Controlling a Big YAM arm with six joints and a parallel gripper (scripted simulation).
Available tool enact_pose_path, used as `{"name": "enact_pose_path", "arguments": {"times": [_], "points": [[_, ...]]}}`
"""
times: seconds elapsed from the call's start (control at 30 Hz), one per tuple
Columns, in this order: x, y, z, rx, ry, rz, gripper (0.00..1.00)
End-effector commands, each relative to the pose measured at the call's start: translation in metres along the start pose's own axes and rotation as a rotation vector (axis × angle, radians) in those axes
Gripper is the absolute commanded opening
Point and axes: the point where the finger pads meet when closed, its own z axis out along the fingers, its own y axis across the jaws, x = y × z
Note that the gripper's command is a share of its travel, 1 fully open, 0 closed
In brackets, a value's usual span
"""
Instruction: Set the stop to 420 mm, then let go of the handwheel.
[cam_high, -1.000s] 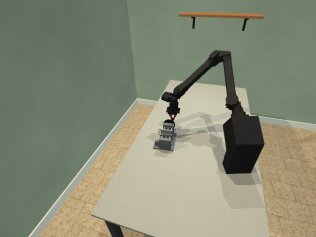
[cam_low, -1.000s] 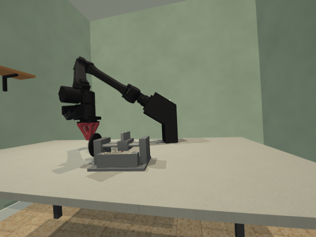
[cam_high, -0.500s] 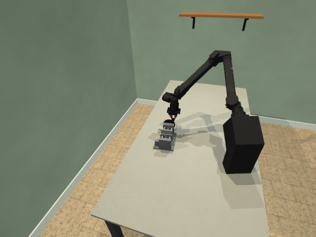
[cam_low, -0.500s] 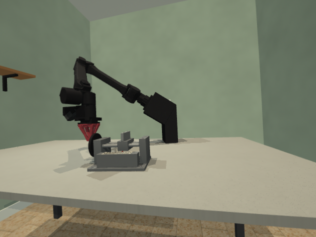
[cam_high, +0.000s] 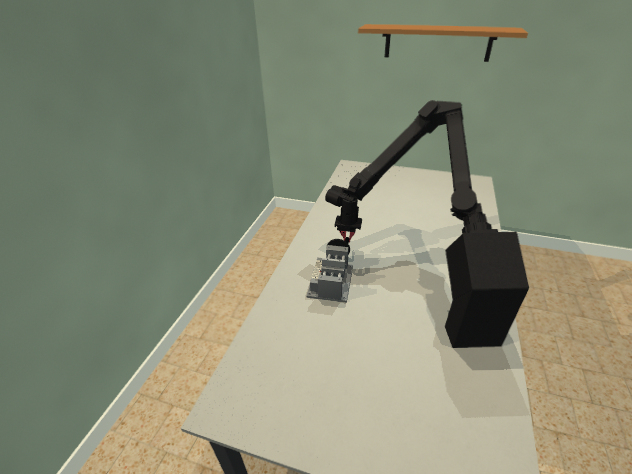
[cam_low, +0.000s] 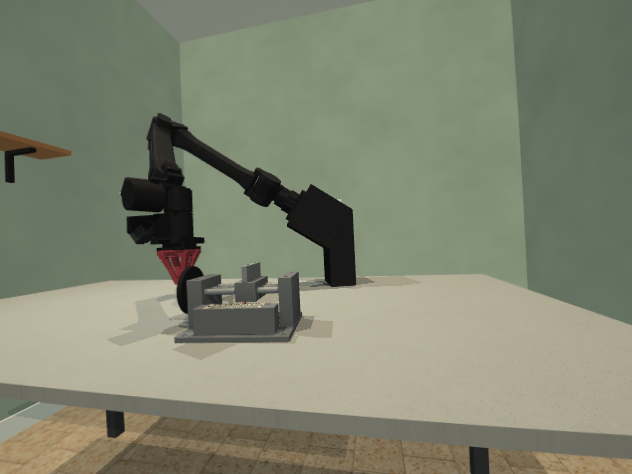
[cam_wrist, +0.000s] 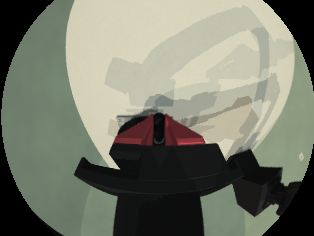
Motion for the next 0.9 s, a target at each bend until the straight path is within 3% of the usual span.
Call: {"name": "enact_pose_path", "arguments": {"times": [0.0,0.87], "points": [[-0.001,-0.013,0.015,0.035,-0.009,-0.007,0.06],[-0.004,-0.009,0.027,0.029,-0.009,0.0,0.06]]}}
